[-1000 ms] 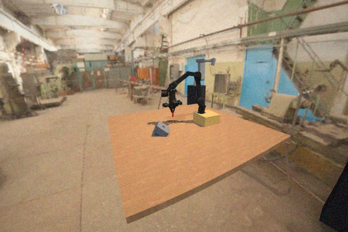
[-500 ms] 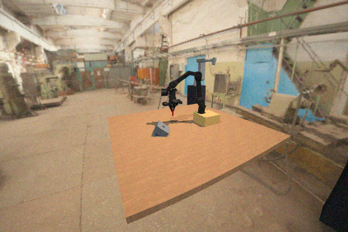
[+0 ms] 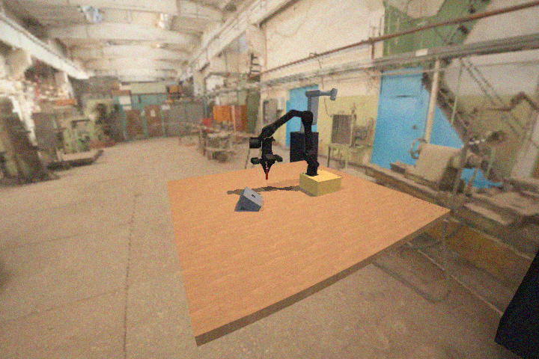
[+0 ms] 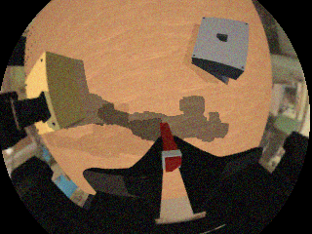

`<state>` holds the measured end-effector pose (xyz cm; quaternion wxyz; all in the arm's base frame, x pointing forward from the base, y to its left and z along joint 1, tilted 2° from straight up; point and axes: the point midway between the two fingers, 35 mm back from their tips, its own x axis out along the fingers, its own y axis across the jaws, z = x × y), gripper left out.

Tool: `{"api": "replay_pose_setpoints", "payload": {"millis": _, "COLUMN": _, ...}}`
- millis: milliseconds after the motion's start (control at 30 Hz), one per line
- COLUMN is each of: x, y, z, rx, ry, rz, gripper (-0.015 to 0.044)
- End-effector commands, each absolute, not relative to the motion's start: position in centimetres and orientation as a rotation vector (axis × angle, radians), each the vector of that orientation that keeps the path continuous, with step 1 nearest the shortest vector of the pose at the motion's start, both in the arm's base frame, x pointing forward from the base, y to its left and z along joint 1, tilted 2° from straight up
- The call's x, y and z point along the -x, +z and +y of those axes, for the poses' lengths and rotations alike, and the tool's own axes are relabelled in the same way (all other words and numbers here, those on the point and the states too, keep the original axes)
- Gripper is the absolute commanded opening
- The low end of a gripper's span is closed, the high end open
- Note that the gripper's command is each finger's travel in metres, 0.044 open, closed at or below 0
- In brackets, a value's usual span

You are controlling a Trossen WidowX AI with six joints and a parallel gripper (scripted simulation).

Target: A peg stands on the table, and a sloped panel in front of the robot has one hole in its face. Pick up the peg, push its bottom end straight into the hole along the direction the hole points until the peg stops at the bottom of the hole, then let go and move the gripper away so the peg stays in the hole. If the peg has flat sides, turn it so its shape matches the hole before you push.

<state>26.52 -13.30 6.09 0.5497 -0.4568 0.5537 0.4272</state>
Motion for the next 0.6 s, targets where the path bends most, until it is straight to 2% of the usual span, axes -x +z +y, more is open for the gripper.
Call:
{"api": "replay_pose_setpoints", "payload": {"millis": 0, "x": -26.82, "y": 6.15, "z": -13.19, "rx": 1.068, "ry": 0.973, "rz": 1.329, "gripper": 0.0000}}
{"api": "replay_pose_setpoints", "payload": {"millis": 567, "x": -27.73, "y": 6.26, "z": -12.38, "rx": 1.006, "ry": 0.852, "rz": 1.377, "gripper": 0.0000}}
